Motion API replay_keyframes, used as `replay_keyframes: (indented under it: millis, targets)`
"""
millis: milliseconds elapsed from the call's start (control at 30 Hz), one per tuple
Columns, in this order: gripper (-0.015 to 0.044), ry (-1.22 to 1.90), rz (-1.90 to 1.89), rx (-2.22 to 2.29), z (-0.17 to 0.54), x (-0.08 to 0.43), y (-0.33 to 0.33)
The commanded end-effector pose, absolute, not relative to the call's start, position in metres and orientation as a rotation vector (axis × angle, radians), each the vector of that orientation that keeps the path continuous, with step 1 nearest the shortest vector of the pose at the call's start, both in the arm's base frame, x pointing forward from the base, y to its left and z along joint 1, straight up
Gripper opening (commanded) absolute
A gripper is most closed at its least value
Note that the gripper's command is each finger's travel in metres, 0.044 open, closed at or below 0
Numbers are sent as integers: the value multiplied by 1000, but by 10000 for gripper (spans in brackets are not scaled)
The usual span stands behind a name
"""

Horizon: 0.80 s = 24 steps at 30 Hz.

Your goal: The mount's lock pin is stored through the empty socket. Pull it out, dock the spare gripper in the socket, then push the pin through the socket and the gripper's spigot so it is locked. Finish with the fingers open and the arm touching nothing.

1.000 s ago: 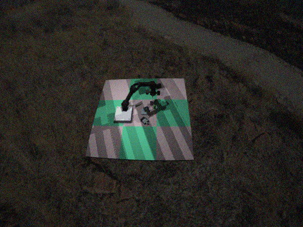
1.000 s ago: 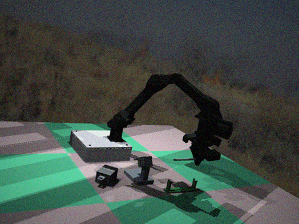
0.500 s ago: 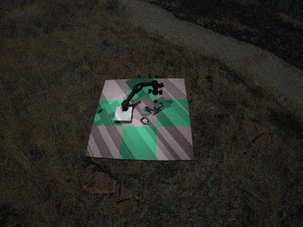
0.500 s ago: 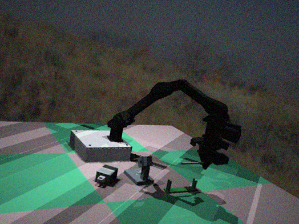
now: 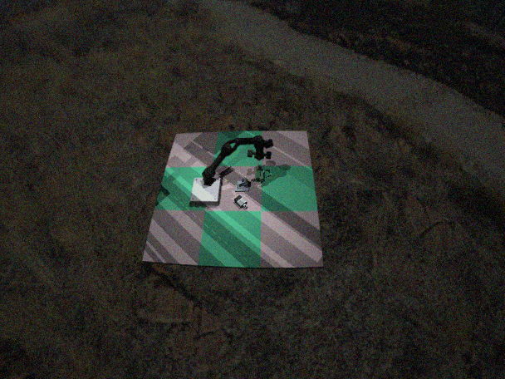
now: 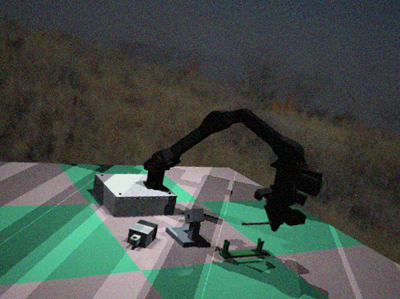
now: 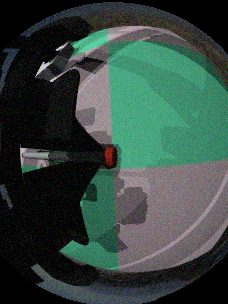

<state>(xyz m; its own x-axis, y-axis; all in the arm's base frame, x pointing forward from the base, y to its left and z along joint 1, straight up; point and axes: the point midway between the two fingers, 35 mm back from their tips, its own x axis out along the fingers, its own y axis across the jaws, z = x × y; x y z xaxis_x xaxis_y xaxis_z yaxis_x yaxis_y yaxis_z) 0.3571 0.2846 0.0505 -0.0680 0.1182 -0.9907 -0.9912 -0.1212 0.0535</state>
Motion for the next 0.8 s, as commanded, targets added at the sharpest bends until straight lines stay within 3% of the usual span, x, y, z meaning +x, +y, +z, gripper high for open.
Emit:
replay_keyframes:
  millis: [0, 767]
  targets:
    - [0, 1108, 1395, -1170, 44, 356, 284]
    - [0, 1088, 1389, -1172, 9, 357, 285]
